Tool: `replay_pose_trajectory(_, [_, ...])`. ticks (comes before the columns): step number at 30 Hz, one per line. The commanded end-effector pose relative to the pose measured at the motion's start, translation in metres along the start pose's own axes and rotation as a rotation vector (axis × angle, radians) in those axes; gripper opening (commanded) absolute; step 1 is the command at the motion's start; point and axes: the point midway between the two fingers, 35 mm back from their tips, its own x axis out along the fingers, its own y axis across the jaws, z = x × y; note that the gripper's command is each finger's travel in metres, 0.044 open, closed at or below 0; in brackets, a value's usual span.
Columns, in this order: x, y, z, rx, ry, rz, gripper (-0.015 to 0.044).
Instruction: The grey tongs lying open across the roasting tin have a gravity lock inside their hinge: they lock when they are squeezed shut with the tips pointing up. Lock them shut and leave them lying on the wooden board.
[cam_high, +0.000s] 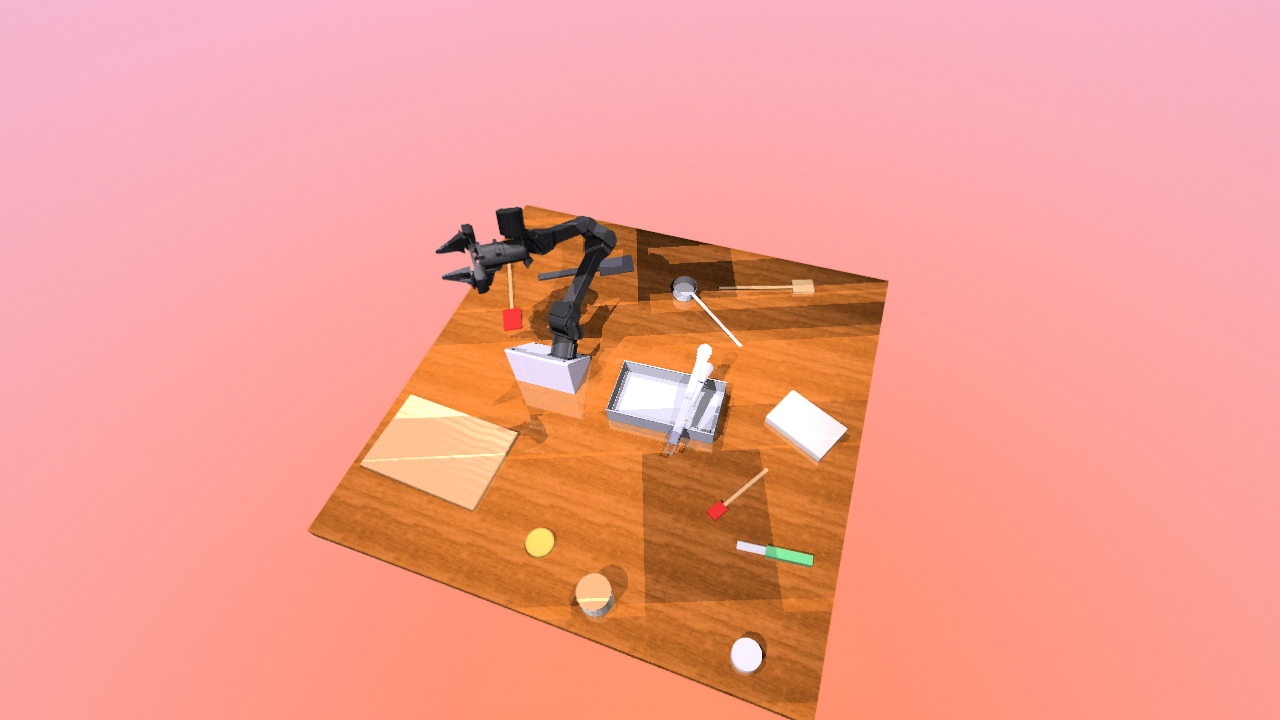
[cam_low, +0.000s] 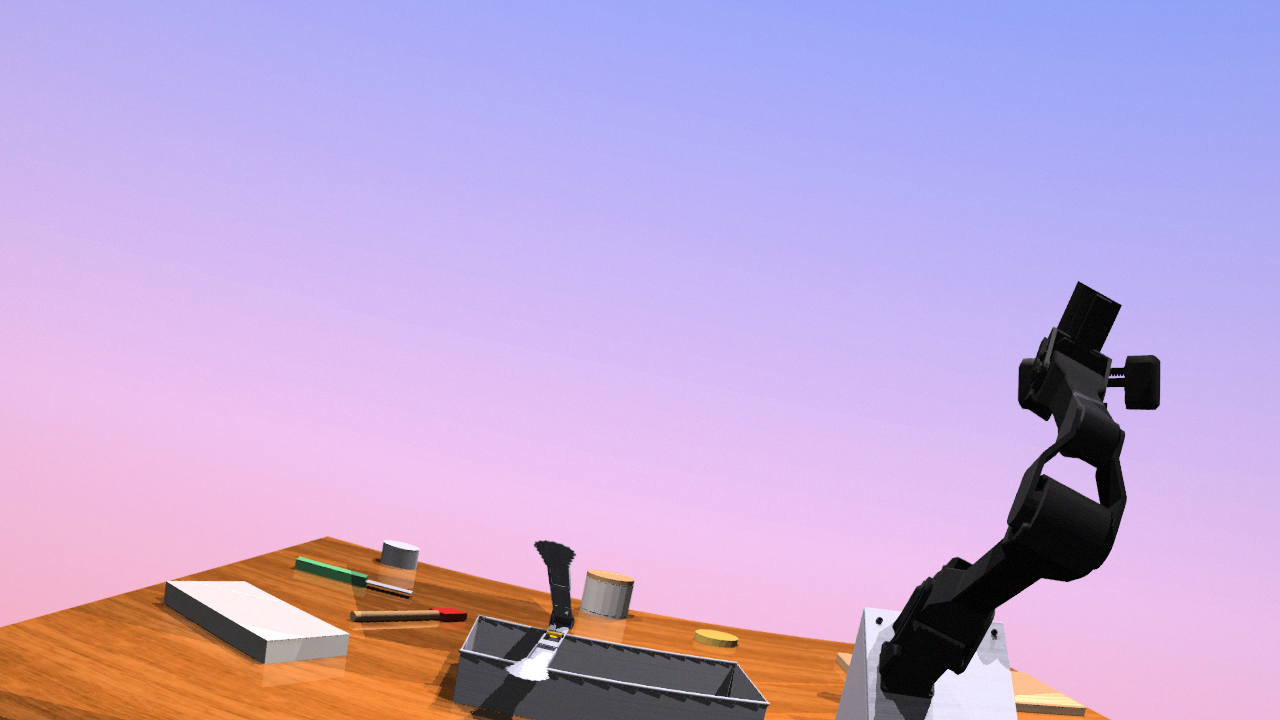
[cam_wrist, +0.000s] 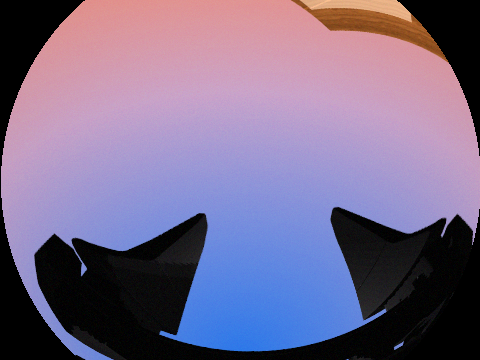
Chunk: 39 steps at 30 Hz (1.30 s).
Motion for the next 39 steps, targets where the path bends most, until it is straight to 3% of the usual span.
replay_pose_trajectory(1, [0.000, 0.000, 0.000, 0.000, 0.000, 0.000, 0.0426])
replay_pose_trajectory(6, [0.000, -0.020, -0.011, -0.074, 0.015, -0.070, 0.0295])
replay_pose_trajectory(12, [-0.012, -0.094, -0.041, -0.318, 0.077, -0.317, 0.0137])
replay_pose_trajectory(23, [-0.084, -0.242, -0.072, -0.867, 0.280, -0.776, -0.0150])
replay_pose_trajectory(33, [-0.157, -0.325, -0.050, -1.203, 0.407, -1.040, -0.0150])
replay_pose_trajectory(39, [-0.234, -0.383, -0.027, -1.513, 0.571, -1.312, -0.0150])
